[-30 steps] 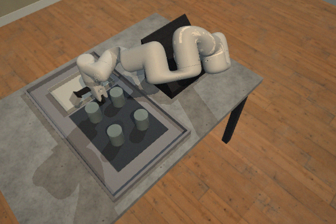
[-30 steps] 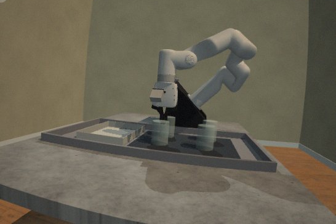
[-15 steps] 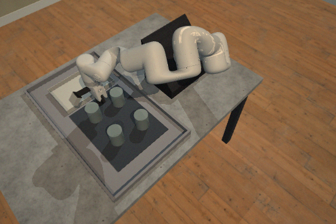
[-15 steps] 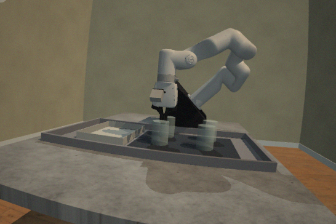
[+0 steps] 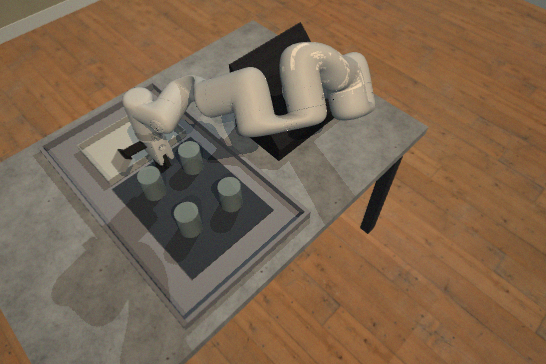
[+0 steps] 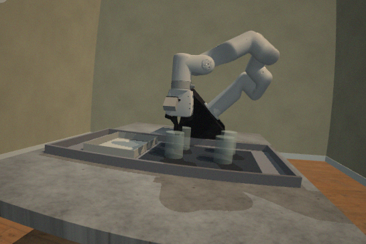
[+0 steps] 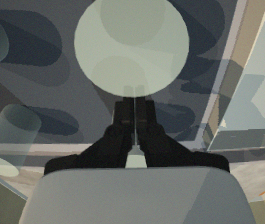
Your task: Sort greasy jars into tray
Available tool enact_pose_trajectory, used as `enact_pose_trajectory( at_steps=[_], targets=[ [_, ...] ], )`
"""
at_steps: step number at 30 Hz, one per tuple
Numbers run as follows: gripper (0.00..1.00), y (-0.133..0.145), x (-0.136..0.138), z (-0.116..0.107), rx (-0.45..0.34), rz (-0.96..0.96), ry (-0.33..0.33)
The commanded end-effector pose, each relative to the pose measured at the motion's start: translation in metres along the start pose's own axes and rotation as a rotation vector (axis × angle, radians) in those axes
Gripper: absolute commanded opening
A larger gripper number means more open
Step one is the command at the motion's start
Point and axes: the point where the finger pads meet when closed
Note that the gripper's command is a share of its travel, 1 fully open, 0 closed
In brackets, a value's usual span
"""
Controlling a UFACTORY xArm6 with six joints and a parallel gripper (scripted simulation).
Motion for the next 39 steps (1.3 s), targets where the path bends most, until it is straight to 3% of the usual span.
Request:
enact_pose_trajectory(
  at_steps=[1, 39],
  targets=[
    [0.0, -0.002, 0.0001, -0.0022, 0.004, -0.001, 0.001],
    [0.0, -0.0062, -0.0003, -0.0057, 0.004, -0.001, 0.001]
  ],
)
Point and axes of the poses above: the point where the finger pads meet when closed, its own z axis out along the fingers, its own x axis across the jaws, y = z × x, and after that the axes turned 5 degrees about z, right-handed
